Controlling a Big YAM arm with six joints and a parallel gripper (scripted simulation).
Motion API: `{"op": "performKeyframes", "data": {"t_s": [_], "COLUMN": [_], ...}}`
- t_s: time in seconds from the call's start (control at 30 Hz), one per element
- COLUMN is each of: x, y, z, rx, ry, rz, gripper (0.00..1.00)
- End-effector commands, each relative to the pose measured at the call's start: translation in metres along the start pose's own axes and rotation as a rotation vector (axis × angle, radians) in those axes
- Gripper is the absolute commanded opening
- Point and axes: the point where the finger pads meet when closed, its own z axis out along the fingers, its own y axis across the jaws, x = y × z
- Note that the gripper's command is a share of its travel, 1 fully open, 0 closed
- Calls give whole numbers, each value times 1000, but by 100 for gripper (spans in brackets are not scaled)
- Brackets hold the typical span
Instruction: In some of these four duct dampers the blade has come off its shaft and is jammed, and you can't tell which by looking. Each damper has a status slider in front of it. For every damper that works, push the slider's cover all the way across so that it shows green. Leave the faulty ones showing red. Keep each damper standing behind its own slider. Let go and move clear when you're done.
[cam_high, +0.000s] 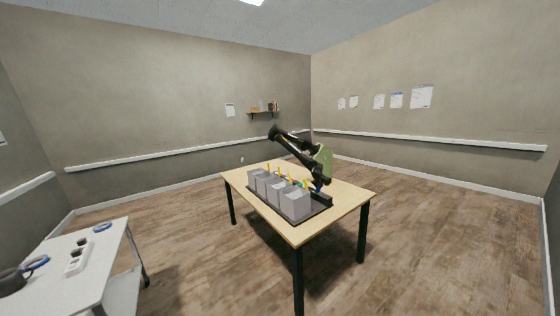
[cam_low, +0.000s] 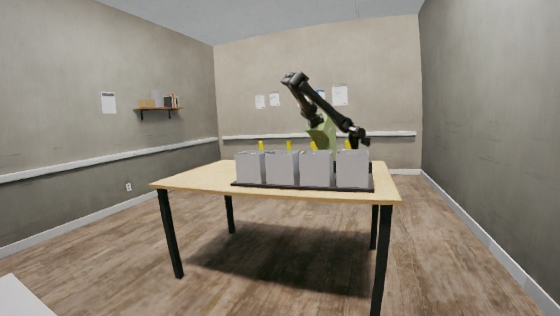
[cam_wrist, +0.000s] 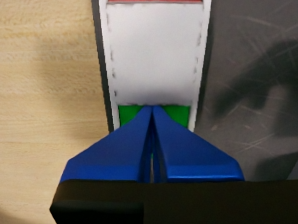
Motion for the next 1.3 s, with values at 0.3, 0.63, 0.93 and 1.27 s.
{"op": "performKeyframes", "data": {"t_s": [0.3, 0.63, 0.93, 1.27], "x": [-15, -15, -15, -10], "y": [-1, -1, -1, -6], "z": [-9, -9, -9, -13], "rx": [12, 12, 13, 25], "ry": [-30, -30, -30, -40], "rz": [-7, -7, -7, -6], "gripper": [0, 0, 0, 0]}}
